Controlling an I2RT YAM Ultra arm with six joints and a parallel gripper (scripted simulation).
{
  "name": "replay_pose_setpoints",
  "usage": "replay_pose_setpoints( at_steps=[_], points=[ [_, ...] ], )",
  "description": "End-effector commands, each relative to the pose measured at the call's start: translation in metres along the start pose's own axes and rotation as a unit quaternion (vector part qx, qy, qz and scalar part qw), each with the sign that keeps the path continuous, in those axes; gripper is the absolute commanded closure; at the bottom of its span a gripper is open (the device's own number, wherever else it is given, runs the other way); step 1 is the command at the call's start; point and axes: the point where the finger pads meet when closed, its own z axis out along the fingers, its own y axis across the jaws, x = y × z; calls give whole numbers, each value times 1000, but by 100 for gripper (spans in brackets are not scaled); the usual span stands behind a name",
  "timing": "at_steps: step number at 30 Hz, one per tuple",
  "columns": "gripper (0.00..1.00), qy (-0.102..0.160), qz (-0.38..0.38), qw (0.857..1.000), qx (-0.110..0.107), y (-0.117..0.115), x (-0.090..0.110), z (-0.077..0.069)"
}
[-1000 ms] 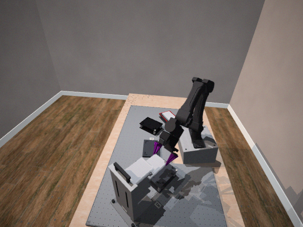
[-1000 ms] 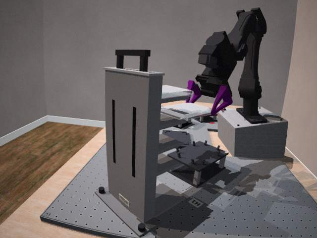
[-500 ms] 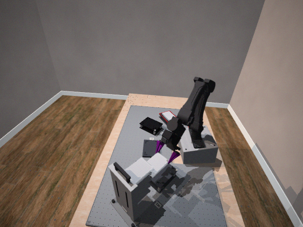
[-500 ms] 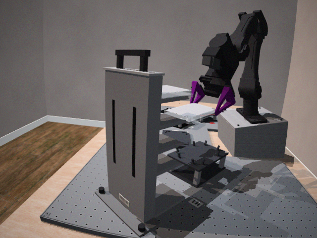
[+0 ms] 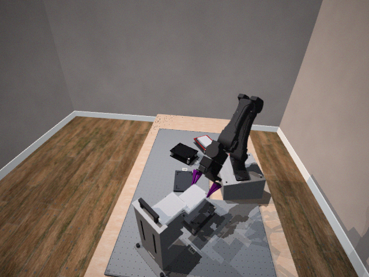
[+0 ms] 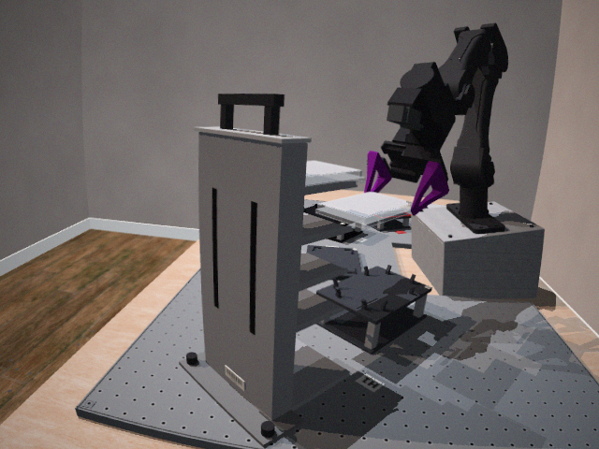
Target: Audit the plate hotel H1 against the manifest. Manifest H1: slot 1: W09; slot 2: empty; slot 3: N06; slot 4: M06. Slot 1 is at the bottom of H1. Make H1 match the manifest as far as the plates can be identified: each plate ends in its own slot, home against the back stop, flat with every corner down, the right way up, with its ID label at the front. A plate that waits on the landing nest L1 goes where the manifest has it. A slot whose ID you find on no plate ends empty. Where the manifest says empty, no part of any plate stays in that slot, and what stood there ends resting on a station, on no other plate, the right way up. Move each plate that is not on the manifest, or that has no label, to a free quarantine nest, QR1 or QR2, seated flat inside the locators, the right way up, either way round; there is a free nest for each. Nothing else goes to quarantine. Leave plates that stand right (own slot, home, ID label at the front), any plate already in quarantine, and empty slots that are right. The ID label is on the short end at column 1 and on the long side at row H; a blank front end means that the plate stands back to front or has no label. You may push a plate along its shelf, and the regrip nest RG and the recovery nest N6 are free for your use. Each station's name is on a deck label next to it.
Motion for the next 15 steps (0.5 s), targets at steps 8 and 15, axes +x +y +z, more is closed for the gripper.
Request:
replay_pose_setpoints(
  at_steps=[8, 15],
  points=[
    [14, -19, 3, 1000, 1, -1, -8, -6],
    [14, -19, 3, 1000, 1, -1, -2, -13]
  ],
)
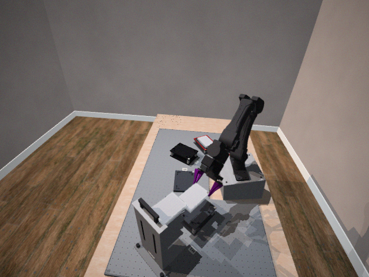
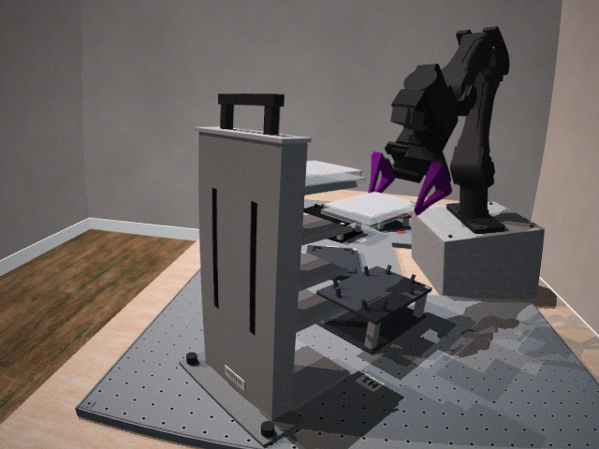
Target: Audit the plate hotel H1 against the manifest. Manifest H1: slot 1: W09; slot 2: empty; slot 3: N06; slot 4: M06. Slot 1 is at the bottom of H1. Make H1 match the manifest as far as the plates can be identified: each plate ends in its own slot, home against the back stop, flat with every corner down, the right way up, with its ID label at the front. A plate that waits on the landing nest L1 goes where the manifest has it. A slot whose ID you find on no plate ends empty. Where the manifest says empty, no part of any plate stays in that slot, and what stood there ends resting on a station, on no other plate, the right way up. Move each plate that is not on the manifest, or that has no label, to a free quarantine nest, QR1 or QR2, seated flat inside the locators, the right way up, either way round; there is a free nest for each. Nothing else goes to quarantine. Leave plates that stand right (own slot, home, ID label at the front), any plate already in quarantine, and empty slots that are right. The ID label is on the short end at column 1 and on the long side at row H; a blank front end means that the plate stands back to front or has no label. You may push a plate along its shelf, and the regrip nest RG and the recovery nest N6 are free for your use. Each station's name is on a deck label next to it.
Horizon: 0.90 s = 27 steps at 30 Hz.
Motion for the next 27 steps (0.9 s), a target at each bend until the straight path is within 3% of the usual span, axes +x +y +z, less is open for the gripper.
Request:
replay_pose_setpoints(
  at_steps=[1, 16, 27],
  points=[
    [14, -20, 3, 1000, 1, -1, -9, -7],
    [14, -20, 3, 1000, 1, -1, 3, -19],
    [14, -20, 3, 1000, 1, -1, 9, -13]
  ],
)
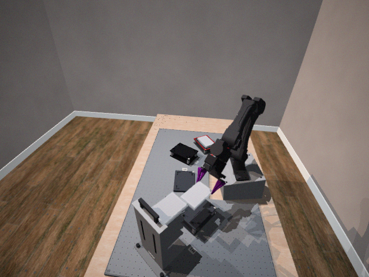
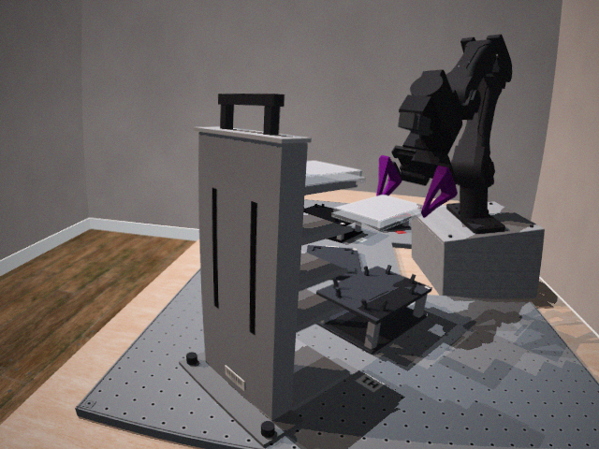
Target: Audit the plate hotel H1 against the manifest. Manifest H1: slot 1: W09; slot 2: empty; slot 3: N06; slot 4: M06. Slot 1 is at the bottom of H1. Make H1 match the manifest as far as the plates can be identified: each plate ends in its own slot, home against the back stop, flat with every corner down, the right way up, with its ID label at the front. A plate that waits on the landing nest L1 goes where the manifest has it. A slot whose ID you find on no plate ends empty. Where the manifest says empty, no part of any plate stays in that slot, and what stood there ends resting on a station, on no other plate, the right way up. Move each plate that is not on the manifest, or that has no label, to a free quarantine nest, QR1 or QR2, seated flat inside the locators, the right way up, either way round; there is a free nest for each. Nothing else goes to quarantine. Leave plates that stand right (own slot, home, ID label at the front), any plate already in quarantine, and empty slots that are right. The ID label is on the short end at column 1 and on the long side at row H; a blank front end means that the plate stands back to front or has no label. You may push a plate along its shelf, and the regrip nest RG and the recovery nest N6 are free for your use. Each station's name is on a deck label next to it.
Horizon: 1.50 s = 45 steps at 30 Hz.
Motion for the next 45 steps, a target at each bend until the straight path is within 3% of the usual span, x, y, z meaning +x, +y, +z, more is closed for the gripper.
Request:
replay_pose_setpoints(
  at_steps=[1, 45],
  points=[
    [14, -25, 2, 1000, 1, -1, -13, -1],
    [14, -25, 2, 1000, 1, -1, 18, 33]
  ],
)
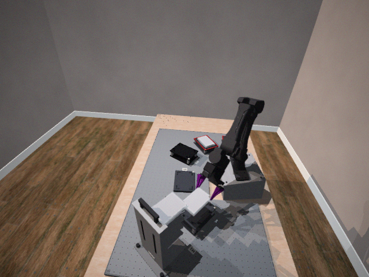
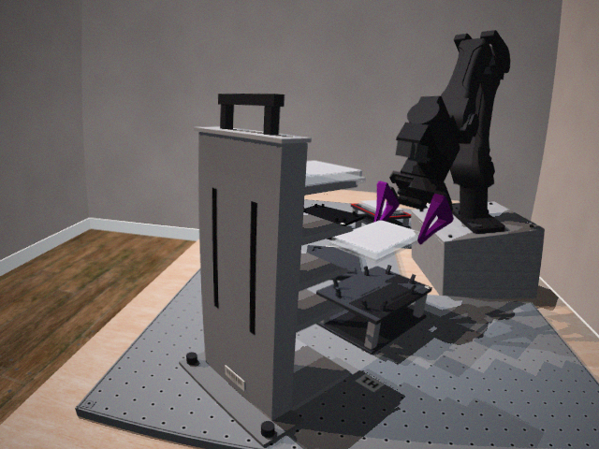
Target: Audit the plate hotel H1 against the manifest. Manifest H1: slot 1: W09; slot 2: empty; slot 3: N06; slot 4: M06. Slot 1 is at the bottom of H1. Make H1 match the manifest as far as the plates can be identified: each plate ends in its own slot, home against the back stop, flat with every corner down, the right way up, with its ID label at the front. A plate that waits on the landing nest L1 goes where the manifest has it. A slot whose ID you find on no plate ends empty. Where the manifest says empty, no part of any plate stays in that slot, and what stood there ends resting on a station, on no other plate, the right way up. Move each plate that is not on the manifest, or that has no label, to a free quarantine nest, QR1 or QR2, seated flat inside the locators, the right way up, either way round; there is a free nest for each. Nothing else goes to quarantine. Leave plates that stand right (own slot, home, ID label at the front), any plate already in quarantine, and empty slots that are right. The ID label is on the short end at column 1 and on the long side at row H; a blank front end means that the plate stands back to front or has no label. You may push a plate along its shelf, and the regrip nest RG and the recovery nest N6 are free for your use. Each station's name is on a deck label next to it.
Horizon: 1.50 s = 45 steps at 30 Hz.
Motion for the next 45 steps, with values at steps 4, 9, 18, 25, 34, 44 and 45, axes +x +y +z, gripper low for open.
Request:
replay_pose_setpoints(
  at_steps=[4, 9, 18, 25, 34, 44, 45],
  points=[
    [14, -27, 0, 1000, 1, -1, -11, 4],
    [14, -27, 0, 1000, 1, -1, -9, 7],
    [14, -27, 0, 1000, 1, -1, -3, 14],
    [14, -27, 0, 1000, 1, -1, 1, 17],
    [14, -27, 0, 1000, 1, -1, 7, 24],
    [14, -27, 0, 1000, 1, -1, 11, 28],
    [14, -27, 0, 1000, 1, -1, 11, 28]
  ],
)
